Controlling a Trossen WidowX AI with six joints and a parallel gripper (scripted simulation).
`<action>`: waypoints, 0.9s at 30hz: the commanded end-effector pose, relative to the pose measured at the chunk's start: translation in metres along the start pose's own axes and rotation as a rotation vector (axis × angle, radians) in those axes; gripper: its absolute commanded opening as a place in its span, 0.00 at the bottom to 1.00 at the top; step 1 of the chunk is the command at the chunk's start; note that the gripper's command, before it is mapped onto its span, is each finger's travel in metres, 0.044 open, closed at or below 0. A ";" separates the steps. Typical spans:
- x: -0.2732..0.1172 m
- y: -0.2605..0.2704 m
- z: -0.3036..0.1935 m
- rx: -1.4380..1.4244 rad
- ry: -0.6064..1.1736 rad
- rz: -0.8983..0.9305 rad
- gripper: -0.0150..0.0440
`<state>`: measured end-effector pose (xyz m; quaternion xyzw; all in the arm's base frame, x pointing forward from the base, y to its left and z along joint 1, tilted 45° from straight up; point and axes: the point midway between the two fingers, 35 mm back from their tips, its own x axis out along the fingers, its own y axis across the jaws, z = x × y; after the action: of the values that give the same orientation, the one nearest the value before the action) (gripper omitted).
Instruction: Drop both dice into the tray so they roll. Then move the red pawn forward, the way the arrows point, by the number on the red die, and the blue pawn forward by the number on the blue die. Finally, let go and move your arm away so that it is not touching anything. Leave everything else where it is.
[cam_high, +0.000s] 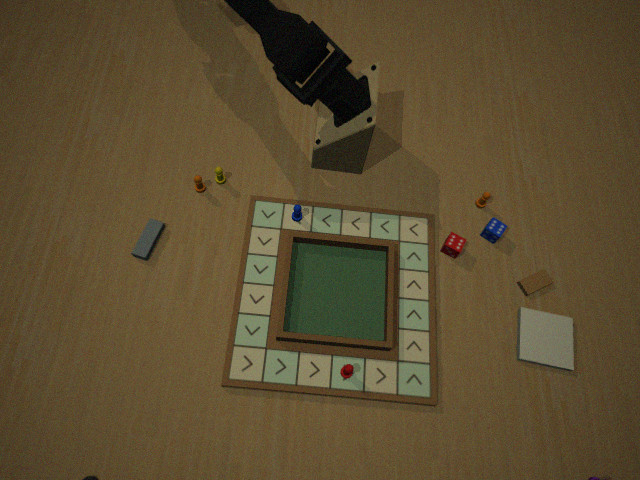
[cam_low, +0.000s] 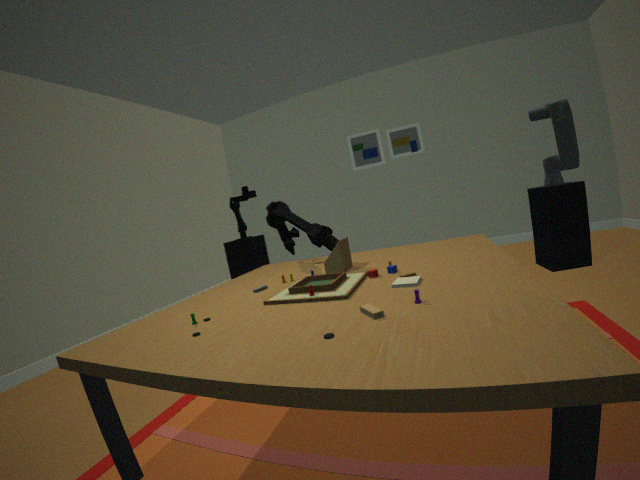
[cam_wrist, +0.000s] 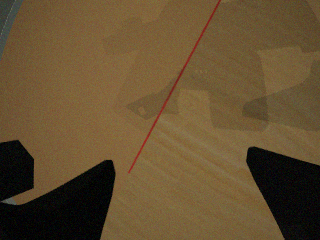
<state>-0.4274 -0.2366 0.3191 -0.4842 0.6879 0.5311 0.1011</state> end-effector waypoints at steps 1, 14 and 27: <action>0.000 0.000 -0.001 -0.003 0.001 0.000 0.89; -0.010 -0.021 -0.079 -0.389 0.113 0.047 0.72; -0.037 -0.078 -0.205 -0.893 0.331 0.157 0.72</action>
<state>-0.2952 -0.3690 0.3701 -0.5131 0.4639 0.6867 -0.2236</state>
